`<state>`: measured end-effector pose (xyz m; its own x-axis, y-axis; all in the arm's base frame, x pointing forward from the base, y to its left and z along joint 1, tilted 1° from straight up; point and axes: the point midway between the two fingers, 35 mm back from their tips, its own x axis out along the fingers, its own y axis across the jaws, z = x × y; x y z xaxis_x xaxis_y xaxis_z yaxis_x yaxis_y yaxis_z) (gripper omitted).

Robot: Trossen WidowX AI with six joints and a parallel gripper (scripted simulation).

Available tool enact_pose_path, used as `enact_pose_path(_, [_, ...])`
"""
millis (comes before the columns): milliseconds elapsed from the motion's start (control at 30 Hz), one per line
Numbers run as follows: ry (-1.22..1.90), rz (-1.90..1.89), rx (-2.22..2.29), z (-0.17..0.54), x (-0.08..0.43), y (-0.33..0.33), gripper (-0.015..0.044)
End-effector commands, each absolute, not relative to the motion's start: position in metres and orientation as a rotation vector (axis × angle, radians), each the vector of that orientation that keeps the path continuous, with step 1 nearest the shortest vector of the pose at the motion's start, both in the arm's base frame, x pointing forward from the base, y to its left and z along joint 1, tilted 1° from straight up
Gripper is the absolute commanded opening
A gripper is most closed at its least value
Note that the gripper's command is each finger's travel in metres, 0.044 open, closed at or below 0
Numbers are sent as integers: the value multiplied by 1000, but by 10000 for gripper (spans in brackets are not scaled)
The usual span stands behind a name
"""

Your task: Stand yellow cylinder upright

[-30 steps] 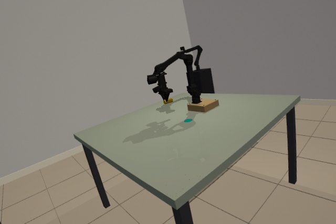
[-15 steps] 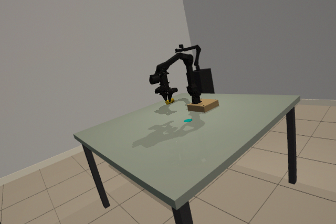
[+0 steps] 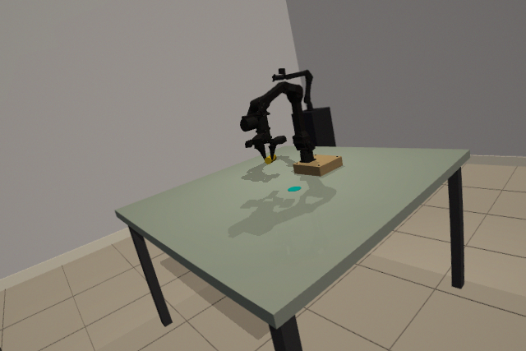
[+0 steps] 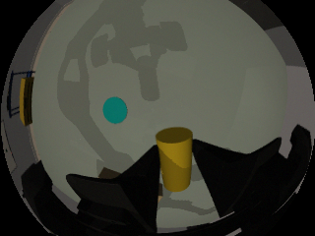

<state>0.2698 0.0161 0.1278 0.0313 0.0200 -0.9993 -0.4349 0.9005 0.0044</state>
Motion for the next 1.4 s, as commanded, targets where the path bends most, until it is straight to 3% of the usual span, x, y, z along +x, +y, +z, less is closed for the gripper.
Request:
enact_pose_path(0, [1494, 425, -399, 129, 270, 28, 105])
enact_pose_path(1000, [1339, 918, -894, 136, 247, 123, 105])
enact_pose_path(1367, [1308, 933, -854, 131, 250, 127, 105])
